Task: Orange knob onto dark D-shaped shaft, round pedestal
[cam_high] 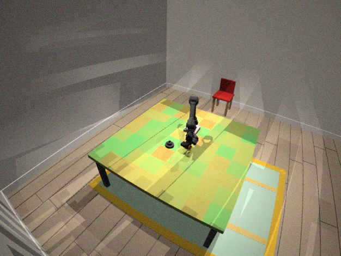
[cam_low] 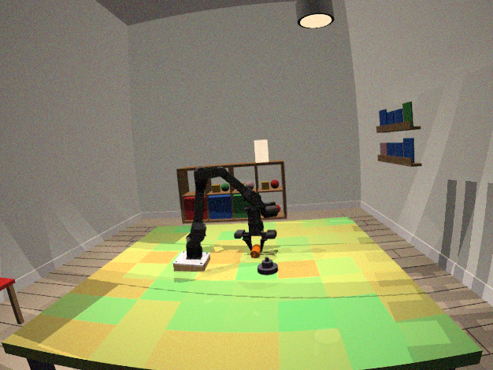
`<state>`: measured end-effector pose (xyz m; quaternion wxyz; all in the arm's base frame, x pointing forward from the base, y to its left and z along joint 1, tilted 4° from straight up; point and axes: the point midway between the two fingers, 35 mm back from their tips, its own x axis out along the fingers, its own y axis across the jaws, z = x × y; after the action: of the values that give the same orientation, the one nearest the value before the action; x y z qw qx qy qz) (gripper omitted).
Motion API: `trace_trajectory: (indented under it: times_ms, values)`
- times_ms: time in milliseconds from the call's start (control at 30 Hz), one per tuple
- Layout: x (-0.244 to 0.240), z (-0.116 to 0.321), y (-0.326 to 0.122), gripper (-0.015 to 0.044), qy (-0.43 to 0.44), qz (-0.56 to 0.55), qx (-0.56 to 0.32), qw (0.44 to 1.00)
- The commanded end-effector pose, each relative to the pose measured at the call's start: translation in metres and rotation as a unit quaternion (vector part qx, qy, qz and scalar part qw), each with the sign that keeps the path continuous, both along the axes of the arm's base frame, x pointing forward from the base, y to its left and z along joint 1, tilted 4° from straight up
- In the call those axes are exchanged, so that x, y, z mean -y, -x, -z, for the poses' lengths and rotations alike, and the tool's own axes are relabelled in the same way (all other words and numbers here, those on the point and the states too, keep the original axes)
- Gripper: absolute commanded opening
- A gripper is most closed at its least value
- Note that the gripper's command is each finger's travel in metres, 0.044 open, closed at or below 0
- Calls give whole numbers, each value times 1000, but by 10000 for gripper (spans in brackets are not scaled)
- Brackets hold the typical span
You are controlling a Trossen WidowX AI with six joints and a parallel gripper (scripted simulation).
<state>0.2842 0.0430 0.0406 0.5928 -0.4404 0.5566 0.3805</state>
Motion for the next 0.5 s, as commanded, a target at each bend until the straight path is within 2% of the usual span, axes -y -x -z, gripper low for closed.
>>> trace_trajectory:
  times_ms: [0,467]
  values:
    - [4,-3,2,179,-33,-5,12,999]
    - [18,-9,7,179,-145,-17,50,988]
